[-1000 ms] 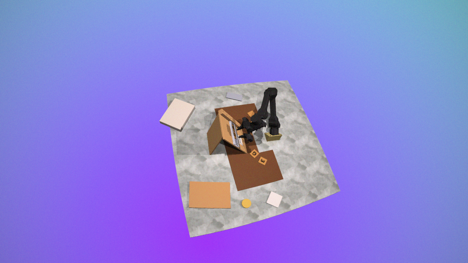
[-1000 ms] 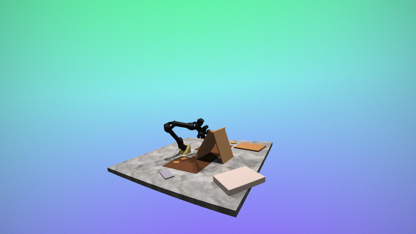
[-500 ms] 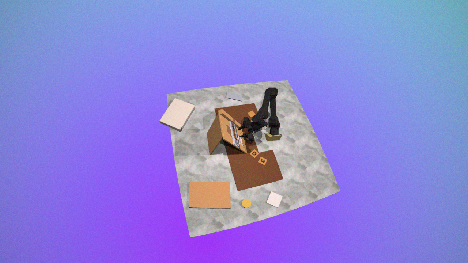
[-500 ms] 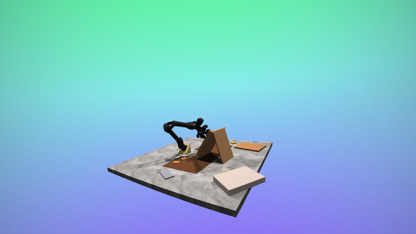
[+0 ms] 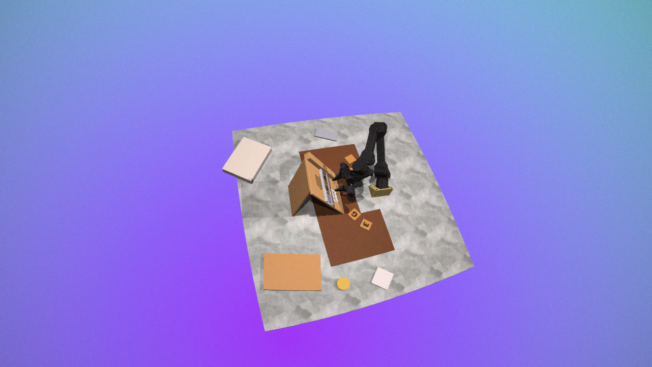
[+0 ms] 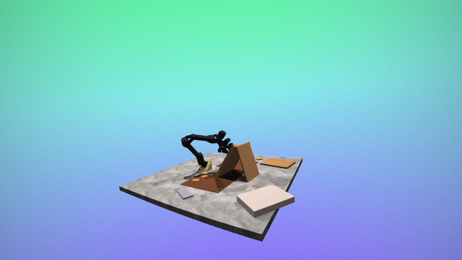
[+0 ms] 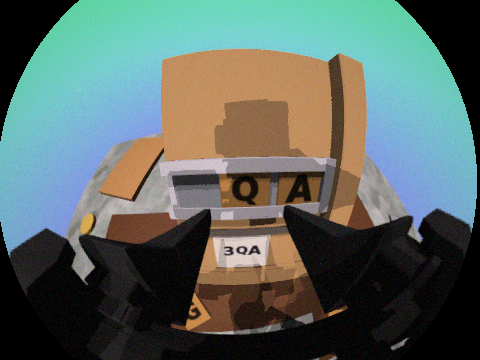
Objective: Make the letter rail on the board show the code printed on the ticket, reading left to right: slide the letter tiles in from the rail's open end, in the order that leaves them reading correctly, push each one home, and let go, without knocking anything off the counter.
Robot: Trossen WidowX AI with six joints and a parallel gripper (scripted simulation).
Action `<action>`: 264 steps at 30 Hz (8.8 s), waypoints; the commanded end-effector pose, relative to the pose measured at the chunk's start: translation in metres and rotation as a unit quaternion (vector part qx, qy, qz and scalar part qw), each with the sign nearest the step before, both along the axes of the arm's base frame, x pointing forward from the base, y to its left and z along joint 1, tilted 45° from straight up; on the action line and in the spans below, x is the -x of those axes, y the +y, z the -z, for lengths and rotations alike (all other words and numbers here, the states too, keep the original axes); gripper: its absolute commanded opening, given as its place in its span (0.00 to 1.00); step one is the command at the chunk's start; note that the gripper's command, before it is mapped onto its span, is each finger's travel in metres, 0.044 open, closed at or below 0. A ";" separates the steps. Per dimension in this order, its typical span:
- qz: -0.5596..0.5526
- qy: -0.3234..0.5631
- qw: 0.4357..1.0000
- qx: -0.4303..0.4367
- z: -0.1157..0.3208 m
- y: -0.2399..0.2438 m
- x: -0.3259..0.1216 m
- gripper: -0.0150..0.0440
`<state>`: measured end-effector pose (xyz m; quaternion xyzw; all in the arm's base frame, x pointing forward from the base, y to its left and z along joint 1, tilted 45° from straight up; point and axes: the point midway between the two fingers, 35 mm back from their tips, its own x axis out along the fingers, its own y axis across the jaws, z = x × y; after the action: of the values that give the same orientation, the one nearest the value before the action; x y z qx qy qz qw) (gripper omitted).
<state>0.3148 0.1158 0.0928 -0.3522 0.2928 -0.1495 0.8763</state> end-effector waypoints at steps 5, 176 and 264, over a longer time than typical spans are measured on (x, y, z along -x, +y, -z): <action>0.000 0.000 1.000 0.000 0.000 0.000 0.000 0.53; 0.241 0.236 0.941 -0.023 0.010 0.014 -0.042 0.25; -0.497 0.717 0.288 0.395 0.220 0.045 0.152 0.83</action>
<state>0.1650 0.1683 -0.1221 -0.7025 0.4775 0.5275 -0.0184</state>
